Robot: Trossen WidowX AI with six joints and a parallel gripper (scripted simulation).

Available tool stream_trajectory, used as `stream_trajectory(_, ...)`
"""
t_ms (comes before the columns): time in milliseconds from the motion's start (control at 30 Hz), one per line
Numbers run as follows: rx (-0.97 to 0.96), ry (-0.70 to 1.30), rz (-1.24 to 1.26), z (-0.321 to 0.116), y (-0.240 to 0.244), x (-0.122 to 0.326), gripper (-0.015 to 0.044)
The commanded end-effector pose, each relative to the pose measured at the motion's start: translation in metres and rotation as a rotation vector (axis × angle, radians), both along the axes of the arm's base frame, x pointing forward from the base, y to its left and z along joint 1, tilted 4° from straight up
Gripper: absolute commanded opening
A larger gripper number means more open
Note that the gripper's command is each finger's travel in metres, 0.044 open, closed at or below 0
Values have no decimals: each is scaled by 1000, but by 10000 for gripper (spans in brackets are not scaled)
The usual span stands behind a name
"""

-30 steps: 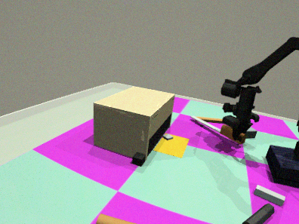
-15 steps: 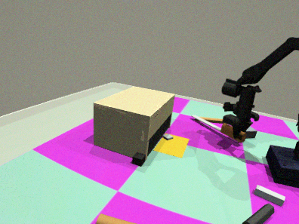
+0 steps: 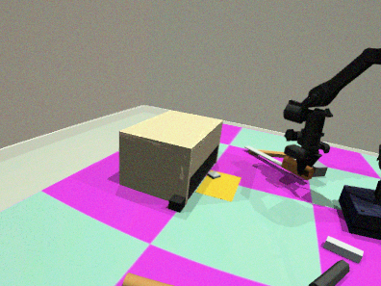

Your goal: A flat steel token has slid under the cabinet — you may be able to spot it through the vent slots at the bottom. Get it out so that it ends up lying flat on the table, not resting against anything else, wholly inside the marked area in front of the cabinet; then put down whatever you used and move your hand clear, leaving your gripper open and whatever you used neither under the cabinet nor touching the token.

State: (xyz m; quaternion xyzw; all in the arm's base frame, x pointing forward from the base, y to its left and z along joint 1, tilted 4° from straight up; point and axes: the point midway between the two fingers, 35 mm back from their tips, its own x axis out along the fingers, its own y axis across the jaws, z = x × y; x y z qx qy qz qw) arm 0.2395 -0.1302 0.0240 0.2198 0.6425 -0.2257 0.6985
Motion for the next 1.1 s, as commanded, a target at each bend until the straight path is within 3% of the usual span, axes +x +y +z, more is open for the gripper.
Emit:
stream_trajectory(0,-5,-13,2,3,-7,3,0)
stream_trajectory(1067,-9,-13,2,5,-47,2,0)
